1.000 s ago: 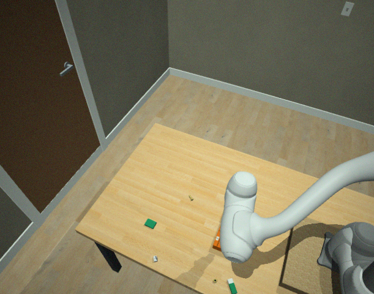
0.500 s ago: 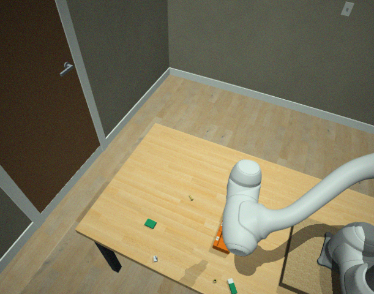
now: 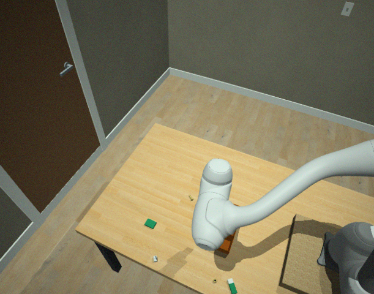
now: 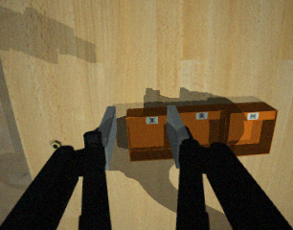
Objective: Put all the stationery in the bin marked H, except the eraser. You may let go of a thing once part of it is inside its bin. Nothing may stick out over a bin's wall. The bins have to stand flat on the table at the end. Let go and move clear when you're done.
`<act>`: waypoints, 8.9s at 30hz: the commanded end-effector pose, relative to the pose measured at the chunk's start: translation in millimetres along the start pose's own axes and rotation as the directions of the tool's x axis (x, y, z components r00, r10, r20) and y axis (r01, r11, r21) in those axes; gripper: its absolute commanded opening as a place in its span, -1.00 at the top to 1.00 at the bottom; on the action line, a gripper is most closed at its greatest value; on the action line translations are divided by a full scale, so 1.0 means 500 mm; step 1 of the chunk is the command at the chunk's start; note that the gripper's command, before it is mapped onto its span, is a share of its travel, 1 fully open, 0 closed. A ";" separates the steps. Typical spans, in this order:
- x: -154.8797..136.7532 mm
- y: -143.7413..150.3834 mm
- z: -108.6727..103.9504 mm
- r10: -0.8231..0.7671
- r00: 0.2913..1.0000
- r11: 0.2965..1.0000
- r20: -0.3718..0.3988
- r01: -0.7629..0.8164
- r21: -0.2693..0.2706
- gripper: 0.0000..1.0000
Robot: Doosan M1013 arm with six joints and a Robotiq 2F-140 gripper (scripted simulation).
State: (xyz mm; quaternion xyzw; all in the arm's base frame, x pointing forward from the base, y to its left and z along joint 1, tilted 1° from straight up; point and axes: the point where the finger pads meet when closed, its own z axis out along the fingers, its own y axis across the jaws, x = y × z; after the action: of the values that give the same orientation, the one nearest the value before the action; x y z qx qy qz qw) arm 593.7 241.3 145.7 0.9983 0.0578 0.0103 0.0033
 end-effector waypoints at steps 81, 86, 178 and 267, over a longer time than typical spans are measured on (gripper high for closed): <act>0.574 -0.095 0.232 0.000 1.000 1.000 0.001 0.000 0.000 0.20; 0.574 -0.095 0.272 0.000 1.000 1.000 0.001 0.000 0.000 0.20; 0.573 -0.095 0.196 0.000 1.000 1.000 0.001 0.000 0.000 0.42; -0.183 0.376 0.183 -0.044 0.999 0.999 0.001 0.044 0.000 0.42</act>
State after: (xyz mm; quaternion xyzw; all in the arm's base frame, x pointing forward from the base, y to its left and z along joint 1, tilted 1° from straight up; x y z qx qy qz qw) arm 530.8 47.1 53.6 0.9968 0.0797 0.0097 0.0038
